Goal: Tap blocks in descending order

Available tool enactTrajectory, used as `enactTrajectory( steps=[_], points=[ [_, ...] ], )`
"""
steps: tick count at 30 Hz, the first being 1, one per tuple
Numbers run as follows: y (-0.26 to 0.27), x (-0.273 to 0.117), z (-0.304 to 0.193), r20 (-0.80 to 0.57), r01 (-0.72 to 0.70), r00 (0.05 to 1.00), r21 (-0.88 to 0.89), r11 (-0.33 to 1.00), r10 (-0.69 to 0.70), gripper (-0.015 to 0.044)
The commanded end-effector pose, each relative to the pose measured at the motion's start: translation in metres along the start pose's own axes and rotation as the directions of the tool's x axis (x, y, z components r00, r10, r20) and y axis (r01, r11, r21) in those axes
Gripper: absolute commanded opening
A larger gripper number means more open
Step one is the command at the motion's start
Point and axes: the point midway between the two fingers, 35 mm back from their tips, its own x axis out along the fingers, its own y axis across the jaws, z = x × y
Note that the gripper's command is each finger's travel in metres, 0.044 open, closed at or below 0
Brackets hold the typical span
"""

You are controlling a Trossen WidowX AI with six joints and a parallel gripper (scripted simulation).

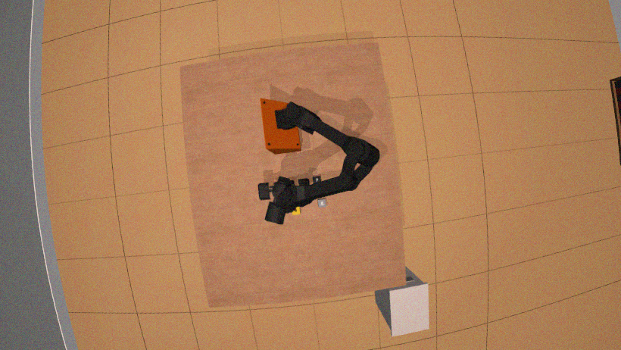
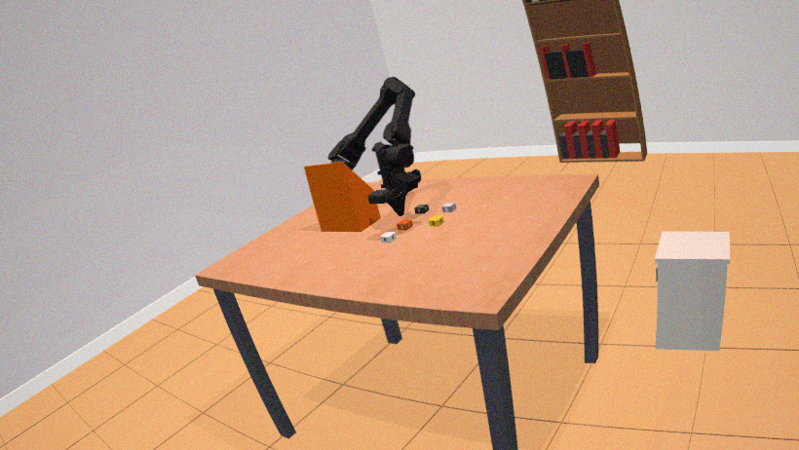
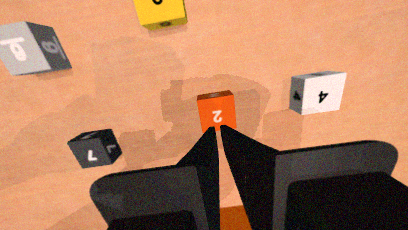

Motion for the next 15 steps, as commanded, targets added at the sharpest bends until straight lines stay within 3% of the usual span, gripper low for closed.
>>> enactTrajectory(
  steps=[1, 7, 15],
  points=[
    [0.001, -0.008, 0.001, -0.003, 0.005, 1.0, -0.013, 1.0, -0.005, 0.002],
    [0.001, -0.085, 0.002, -0.003, 0.009, 1.0, -0.013, 1.0, -0.009, 0.002],
    [0.005, -0.089, 0.02, -0.002, 0.011, 1.0, -0.013, 1.0, -0.011, 0.002]
  ],
)
